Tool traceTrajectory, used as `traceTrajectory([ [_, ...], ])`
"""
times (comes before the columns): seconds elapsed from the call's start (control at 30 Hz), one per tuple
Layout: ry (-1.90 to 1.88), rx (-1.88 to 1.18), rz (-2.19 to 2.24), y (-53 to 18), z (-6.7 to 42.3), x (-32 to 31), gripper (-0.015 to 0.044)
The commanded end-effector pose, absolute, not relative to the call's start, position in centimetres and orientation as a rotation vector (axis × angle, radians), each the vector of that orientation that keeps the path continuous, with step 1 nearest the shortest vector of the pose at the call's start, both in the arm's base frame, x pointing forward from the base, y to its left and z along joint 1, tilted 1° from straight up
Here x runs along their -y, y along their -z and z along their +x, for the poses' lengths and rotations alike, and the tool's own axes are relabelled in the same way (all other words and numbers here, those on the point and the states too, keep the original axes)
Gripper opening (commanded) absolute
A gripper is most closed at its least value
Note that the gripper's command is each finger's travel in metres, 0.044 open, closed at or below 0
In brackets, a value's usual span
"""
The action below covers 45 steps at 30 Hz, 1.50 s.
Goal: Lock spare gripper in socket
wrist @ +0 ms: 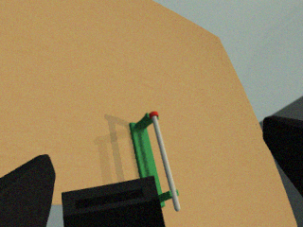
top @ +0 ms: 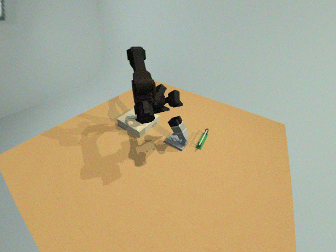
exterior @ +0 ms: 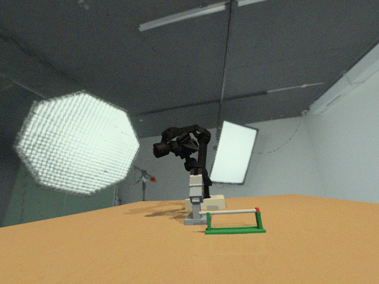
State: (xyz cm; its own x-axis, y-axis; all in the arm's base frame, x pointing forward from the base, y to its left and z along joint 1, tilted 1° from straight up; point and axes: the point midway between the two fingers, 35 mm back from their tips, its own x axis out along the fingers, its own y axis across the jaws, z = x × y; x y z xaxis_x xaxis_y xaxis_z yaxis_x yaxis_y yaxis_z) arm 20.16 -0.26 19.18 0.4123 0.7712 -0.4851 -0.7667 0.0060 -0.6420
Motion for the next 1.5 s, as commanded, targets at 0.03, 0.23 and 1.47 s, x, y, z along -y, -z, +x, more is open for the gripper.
traceTrajectory([
  [0.03,-1.183,-0.016,-1.007,-20.3,20.2,0.1,0.0440],
  [0.23,-1.163,-0.032,-1.021,-21.4,20.2,-0.1,0.0440],
  [1.47,-1.256,-0.728,-1.090,-19.7,29.1,-8.0,0.0180],
])
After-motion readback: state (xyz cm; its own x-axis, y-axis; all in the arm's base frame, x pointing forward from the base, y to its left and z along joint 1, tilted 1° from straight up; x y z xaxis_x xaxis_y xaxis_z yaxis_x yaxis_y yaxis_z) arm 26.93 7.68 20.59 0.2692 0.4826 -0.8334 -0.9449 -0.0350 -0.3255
